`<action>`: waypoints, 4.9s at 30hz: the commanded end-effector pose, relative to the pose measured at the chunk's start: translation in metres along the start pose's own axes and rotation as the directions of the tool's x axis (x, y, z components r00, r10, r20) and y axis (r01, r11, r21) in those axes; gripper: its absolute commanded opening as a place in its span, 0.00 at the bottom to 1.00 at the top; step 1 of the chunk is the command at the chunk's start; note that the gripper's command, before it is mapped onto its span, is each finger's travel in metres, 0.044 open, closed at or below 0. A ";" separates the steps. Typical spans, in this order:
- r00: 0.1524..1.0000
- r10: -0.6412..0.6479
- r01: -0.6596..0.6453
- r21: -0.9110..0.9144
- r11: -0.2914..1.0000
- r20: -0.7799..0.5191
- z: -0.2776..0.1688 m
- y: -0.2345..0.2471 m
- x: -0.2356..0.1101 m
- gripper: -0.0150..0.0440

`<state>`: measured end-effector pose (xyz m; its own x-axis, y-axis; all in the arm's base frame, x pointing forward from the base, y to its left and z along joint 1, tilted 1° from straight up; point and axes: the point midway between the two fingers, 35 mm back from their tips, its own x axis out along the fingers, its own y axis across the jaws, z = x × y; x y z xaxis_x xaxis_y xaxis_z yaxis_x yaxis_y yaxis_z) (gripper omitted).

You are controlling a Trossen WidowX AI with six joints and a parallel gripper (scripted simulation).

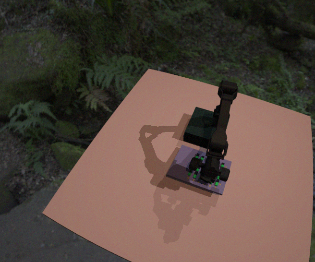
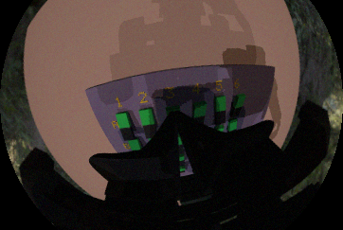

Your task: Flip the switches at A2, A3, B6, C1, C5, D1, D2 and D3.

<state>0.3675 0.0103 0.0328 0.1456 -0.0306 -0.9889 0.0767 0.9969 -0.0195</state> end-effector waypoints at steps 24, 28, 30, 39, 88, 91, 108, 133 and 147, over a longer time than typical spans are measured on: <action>1.000 0.001 -0.001 0.000 1.000 0.006 0.001 0.000 -0.011 0.25; 1.000 0.006 -0.006 -0.002 1.000 0.025 -0.002 0.000 -0.061 0.25; 1.000 0.006 -0.006 -0.002 1.000 0.025 -0.002 0.000 -0.061 0.25; 1.000 -0.001 0.001 -0.003 1.000 0.021 -0.053 -0.078 -0.059 0.25; 0.999 -0.002 0.002 -0.003 1.000 0.047 -0.061 -0.086 0.000 0.25; 0.999 -0.002 0.002 -0.003 1.000 0.047 -0.061 -0.086 0.000 0.25; 0.999 -0.002 0.002 -0.003 1.000 0.047 -0.061 -0.086 0.003 0.25; 0.999 -0.002 0.002 -0.003 1.000 0.047 -0.061 -0.086 0.006 0.25; 1.000 -0.002 0.002 -0.003 1.000 0.021 -0.061 -0.086 -0.059 0.25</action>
<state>0.2973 -0.0703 0.0809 0.1872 -0.0397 -0.9815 0.0767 0.9967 -0.0257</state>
